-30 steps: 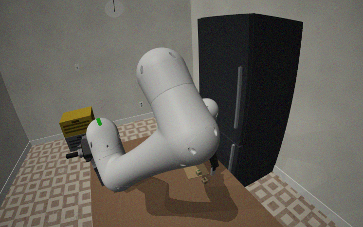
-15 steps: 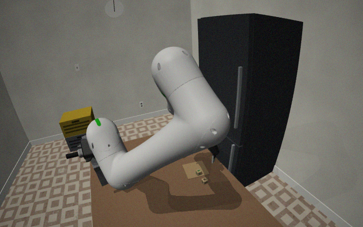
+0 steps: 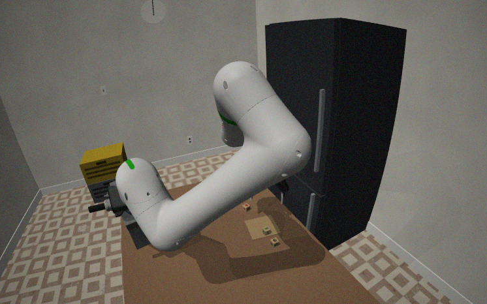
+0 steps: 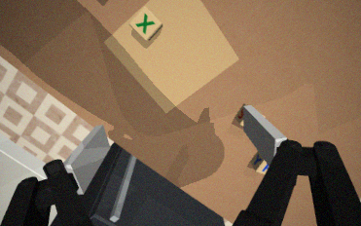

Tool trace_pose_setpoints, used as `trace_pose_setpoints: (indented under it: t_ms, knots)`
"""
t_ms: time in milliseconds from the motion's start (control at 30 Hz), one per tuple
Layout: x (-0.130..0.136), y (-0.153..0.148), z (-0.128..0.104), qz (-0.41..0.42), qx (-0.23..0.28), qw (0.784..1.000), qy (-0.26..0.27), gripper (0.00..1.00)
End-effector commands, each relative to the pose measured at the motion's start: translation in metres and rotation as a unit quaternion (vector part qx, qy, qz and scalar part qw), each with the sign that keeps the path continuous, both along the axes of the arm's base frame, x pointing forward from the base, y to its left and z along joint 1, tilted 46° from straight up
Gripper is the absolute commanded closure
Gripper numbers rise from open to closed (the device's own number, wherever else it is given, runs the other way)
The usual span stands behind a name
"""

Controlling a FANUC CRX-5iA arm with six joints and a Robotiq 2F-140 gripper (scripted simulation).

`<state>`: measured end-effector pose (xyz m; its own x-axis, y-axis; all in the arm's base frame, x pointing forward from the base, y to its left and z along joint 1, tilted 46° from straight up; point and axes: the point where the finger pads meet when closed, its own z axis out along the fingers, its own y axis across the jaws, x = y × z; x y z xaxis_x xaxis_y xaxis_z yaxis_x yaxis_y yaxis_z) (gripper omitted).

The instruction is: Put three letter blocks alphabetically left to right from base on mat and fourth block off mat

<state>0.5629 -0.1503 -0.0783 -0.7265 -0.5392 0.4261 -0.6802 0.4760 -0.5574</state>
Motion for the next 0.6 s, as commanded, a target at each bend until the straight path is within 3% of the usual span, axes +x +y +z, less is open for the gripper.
trace_pose_setpoints:
  t_ms: [0, 67, 100, 567]
  knots:
    - [0.007, 0.02, -0.019, 0.045, -0.005, 0.998, 0.052, 0.0]
    - [0.007, 0.02, -0.019, 0.045, -0.005, 0.998, 0.052, 0.0]
    - [0.01, 0.032, -0.031, 0.073, -0.009, 0.994, 0.08, 0.0]
    - [0.017, 0.085, -0.085, 0.2, -0.028, 0.958, 0.204, 0.0]
